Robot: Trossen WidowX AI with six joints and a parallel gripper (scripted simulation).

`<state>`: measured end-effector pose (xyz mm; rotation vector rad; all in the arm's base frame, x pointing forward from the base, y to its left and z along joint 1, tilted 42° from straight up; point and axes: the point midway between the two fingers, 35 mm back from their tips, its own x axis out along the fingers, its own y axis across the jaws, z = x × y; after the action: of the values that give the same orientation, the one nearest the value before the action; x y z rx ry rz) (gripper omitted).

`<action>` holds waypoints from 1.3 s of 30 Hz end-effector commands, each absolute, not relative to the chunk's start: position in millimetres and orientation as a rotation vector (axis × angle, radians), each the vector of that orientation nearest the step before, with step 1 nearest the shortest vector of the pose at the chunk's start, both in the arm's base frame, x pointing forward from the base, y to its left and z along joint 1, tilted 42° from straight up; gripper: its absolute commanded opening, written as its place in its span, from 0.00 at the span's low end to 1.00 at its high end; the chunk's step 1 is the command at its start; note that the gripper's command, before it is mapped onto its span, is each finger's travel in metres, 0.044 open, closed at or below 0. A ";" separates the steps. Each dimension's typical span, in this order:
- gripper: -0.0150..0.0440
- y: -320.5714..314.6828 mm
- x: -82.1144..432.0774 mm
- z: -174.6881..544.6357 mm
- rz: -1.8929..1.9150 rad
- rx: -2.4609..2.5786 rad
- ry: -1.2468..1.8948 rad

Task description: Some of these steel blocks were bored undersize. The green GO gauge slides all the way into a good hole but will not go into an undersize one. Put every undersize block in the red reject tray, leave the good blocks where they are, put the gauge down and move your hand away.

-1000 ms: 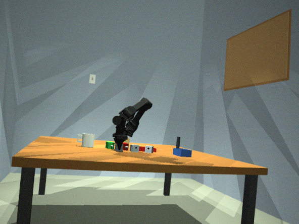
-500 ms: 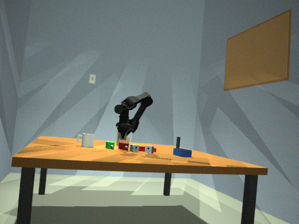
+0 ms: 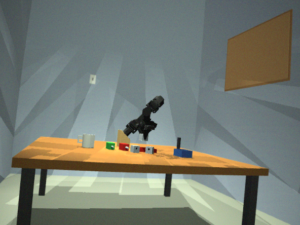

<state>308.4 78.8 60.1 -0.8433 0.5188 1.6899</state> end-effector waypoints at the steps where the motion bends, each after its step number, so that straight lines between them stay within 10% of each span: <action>1: 0.25 92.7 290.0 79.9 1.681 -0.860 0.491; 39: 0.30 154.6 234.7 70.6 1.728 -0.890 0.429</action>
<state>234.0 155.6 69.7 -0.8896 0.4296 1.7308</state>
